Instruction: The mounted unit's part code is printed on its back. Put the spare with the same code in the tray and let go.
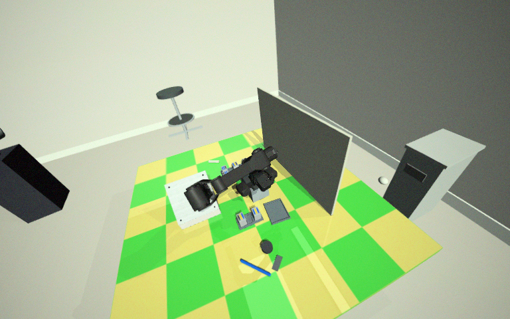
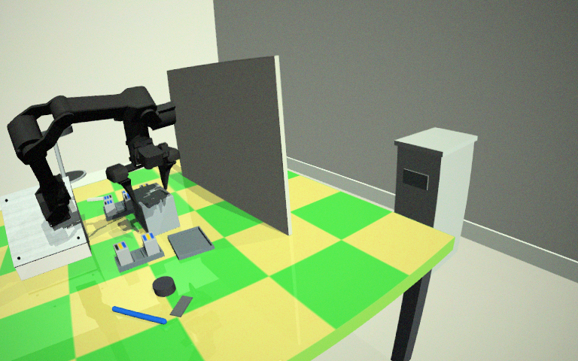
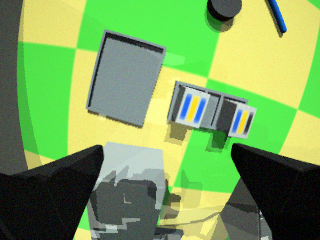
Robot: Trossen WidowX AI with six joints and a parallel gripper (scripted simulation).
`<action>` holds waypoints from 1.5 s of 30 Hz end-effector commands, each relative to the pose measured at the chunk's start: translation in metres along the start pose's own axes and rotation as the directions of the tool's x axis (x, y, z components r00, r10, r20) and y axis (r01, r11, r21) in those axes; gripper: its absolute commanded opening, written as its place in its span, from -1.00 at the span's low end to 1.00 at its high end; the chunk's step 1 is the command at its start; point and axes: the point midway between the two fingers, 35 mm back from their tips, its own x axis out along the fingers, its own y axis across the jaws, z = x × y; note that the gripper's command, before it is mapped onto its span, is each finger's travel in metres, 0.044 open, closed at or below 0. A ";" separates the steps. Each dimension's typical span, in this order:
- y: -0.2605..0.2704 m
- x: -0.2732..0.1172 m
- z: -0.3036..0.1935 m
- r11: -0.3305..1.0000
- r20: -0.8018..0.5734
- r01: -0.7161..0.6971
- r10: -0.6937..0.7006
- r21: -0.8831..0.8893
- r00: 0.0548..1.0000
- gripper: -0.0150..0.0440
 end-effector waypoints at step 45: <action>-0.034 0.089 0.007 0.964 0.009 0.008 -0.010 0.266 1.000 0.53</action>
